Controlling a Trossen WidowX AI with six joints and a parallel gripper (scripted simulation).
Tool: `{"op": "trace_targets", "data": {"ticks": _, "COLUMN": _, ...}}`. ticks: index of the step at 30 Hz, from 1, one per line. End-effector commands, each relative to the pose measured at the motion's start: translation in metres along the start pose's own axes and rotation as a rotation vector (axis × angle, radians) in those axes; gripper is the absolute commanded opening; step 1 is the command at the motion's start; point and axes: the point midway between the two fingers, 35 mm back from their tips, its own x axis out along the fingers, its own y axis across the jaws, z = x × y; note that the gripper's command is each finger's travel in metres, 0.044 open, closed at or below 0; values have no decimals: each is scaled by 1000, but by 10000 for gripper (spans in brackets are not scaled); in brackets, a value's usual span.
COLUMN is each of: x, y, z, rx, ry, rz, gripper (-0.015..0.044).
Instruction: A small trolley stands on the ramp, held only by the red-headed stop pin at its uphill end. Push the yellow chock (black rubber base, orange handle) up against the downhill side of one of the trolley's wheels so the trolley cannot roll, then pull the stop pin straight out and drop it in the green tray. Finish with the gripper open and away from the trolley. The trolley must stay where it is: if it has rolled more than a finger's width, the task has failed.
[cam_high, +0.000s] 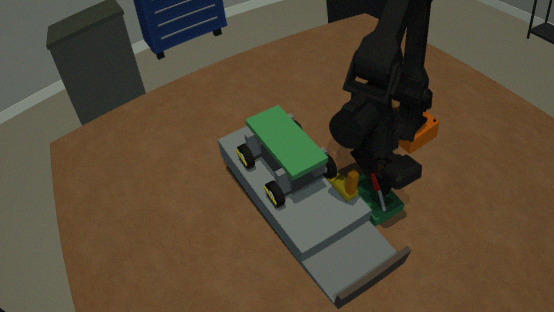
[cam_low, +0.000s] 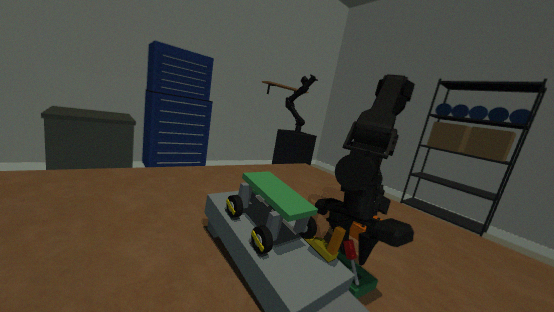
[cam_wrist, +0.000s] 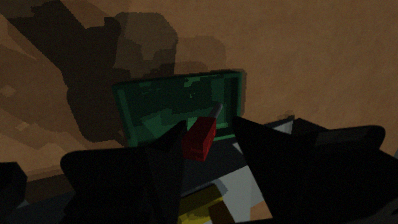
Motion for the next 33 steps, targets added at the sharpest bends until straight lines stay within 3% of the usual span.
{"op": "trace_targets", "data": {"ticks": 1, "x": 1, "y": 2, "z": 0, "rx": -3, "ry": 1, "rz": -4, "gripper": 190}}
{"op": "trace_targets", "data": {"ticks": 33, "x": 11, "y": 25, "z": 0, "rx": -3, "ry": 1, "rz": -2, "gripper": 190}}
